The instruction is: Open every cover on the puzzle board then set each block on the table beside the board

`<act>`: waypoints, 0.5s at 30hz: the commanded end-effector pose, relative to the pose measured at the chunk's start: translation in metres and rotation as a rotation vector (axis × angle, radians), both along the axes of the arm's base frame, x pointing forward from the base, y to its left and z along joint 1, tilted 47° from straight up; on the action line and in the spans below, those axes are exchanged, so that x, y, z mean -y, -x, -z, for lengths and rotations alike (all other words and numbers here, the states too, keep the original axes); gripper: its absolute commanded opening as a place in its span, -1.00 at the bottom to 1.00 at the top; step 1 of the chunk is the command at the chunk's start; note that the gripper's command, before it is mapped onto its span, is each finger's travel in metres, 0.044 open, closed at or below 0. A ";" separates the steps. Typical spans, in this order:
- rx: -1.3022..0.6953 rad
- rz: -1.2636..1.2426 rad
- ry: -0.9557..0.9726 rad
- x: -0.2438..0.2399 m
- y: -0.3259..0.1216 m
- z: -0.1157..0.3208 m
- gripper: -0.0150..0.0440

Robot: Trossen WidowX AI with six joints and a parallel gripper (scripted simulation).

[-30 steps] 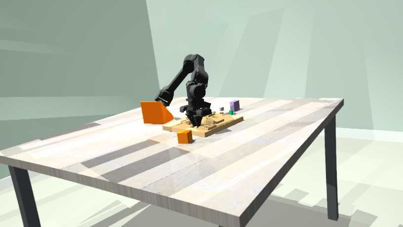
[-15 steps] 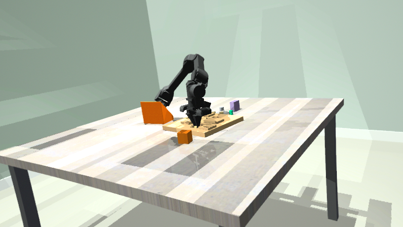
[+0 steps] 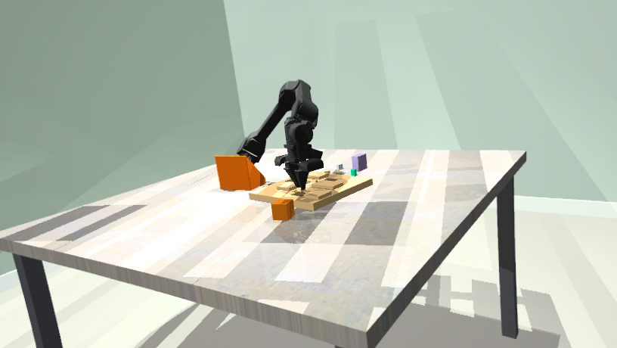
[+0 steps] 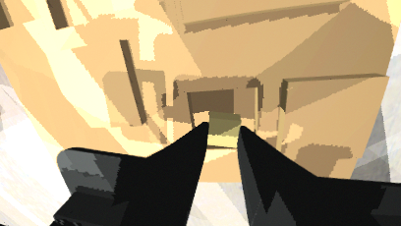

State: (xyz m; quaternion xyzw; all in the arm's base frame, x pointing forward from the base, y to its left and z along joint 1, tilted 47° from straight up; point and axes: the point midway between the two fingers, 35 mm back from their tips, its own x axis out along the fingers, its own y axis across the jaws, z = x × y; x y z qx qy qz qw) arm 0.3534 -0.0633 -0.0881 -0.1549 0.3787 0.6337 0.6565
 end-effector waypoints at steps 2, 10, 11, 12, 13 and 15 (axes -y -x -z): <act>0.005 0.001 0.005 0.007 -0.001 -0.005 -0.22; 0.005 0.002 0.005 0.014 -0.002 -0.012 -0.22; 0.005 0.002 0.004 0.015 -0.002 -0.013 -0.22; 0.004 0.002 0.004 0.016 -0.002 -0.014 -0.22; 0.004 0.002 0.004 0.017 -0.002 -0.015 -0.22; 0.004 0.002 0.004 0.018 -0.002 -0.016 -0.22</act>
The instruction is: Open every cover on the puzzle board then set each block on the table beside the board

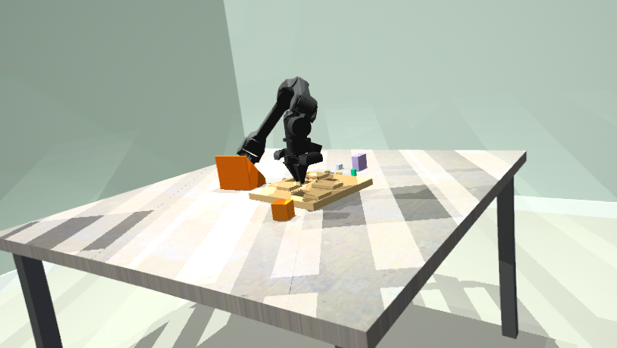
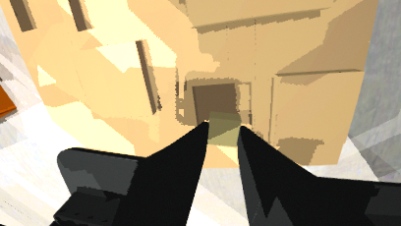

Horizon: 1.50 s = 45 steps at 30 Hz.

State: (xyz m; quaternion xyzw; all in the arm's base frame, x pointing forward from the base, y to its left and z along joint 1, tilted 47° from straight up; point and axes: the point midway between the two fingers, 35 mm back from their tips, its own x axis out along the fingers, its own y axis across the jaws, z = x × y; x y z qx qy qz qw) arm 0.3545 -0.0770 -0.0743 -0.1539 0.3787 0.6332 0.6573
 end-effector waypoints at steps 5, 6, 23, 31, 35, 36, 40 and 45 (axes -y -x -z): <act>0.005 0.000 0.006 0.013 -0.002 -0.010 -0.22; 0.005 0.000 0.006 0.015 -0.003 -0.012 -0.22; 0.004 0.001 0.010 0.046 0.001 -0.031 -0.22; 0.004 0.003 0.018 0.067 0.019 -0.016 -0.22; 0.003 0.003 0.021 0.077 0.028 -0.008 -0.22; 0.003 0.004 0.021 0.080 0.031 -0.006 -0.22; 0.003 0.004 0.023 0.089 0.041 0.001 -0.22; 0.002 0.004 0.024 0.101 0.055 0.010 -0.22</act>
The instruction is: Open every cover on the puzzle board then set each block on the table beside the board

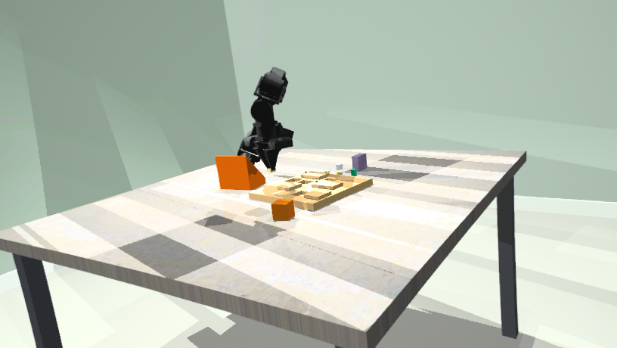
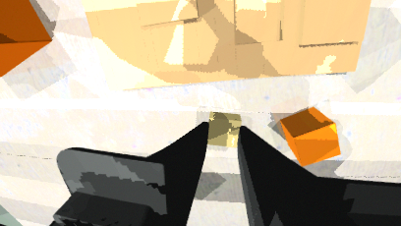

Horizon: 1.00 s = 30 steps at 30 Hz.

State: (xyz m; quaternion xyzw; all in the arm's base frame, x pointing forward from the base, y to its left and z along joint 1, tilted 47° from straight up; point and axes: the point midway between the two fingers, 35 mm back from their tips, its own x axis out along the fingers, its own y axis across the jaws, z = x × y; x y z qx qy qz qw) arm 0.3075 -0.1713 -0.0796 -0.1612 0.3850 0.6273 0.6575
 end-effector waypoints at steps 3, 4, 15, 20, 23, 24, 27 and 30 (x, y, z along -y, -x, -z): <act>-0.001 -0.001 0.003 0.013 0.017 0.010 -0.22; -0.002 -0.001 0.003 0.015 0.020 0.012 -0.22; -0.003 -0.003 -0.002 0.035 0.053 0.031 -0.22; -0.003 -0.004 -0.005 0.041 0.066 0.038 -0.22; -0.003 -0.004 -0.005 0.041 0.067 0.039 -0.22; -0.003 -0.004 -0.005 0.040 0.067 0.040 -0.22; -0.003 -0.004 -0.005 0.037 0.066 0.044 -0.22; -0.003 -0.004 -0.005 0.034 0.066 0.048 -0.22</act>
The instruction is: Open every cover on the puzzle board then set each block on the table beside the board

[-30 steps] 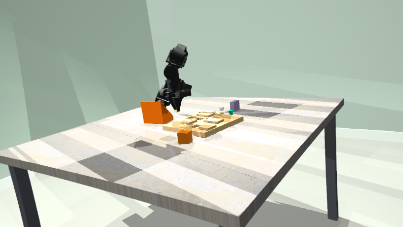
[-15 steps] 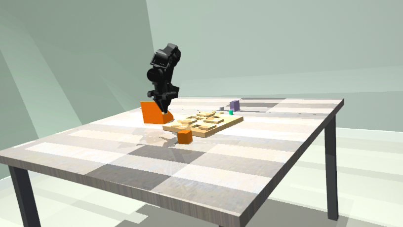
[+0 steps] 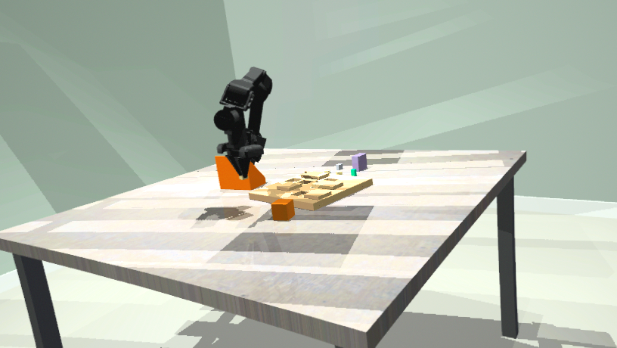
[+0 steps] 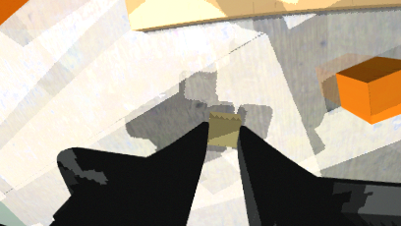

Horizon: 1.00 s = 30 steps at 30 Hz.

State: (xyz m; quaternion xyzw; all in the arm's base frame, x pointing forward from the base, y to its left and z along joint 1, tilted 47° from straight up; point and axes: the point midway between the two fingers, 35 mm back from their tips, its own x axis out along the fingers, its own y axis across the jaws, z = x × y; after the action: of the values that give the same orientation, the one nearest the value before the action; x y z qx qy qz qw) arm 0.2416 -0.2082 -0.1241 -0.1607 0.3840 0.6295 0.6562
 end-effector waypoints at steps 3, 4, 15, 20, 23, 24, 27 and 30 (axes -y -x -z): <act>-0.002 0.000 -0.002 -0.006 0.000 0.007 -0.22; -0.002 0.000 -0.002 -0.008 0.000 0.008 -0.22; -0.001 0.000 -0.002 -0.020 0.001 0.022 -0.22; -0.001 0.000 -0.002 -0.026 0.001 0.028 -0.22; -0.001 0.000 -0.002 -0.029 0.001 0.031 -0.22; -0.001 0.000 -0.002 -0.030 0.001 0.033 -0.22; -0.001 0.000 -0.002 -0.034 0.002 0.036 -0.22; -0.001 0.000 -0.002 -0.037 0.002 0.039 -0.22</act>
State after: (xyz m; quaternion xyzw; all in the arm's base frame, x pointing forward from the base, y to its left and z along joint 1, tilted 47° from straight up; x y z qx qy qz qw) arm 0.2393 -0.1745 -0.1609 -0.1614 0.3839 0.6310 0.6545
